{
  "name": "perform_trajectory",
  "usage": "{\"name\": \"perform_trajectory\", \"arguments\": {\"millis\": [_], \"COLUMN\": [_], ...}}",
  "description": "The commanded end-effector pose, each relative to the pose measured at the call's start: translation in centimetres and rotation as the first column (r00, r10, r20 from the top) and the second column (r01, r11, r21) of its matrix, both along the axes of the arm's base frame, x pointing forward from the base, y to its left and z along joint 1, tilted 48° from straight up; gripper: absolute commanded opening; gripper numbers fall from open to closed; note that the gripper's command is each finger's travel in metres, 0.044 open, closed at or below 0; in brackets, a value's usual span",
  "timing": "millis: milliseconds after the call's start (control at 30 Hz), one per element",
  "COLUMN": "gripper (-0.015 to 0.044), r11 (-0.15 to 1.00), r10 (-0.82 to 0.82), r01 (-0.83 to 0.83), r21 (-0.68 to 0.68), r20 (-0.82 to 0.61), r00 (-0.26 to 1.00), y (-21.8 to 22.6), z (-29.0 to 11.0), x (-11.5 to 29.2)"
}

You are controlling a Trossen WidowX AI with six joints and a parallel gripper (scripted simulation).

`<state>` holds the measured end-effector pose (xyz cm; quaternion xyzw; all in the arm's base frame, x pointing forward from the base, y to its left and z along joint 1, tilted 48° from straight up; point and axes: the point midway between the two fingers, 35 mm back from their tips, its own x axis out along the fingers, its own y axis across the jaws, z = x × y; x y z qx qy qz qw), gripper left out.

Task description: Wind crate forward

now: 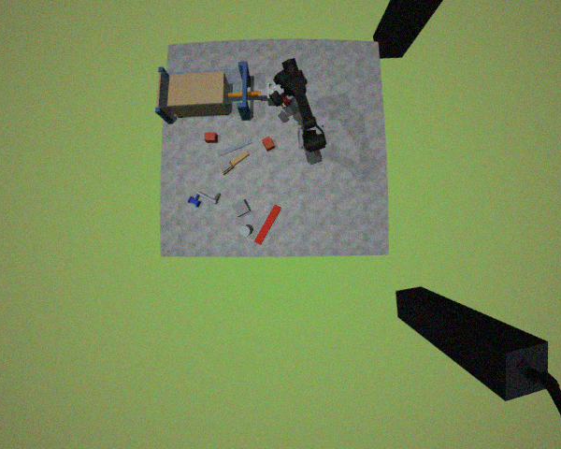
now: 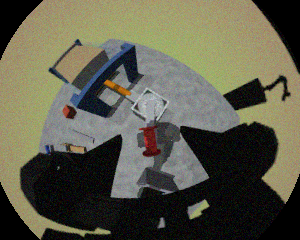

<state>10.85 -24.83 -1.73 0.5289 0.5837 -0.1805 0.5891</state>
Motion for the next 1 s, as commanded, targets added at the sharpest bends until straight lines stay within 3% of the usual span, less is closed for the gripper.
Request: {"name": "perform_trajectory", "arguments": {"millis": [0,967], "gripper": [0.0440,0.0440], "r11": [1.000,1.000], "r10": [0.001,0.001], "r01": [-0.001,-0.001], "r21": [0.007,0.008], "r20": [0.005,0.006], "r00": [1.000,1.000], "y": [0.7,4.2], "z": [-0.6,-3.8], "x": [0.0,0.2]}}
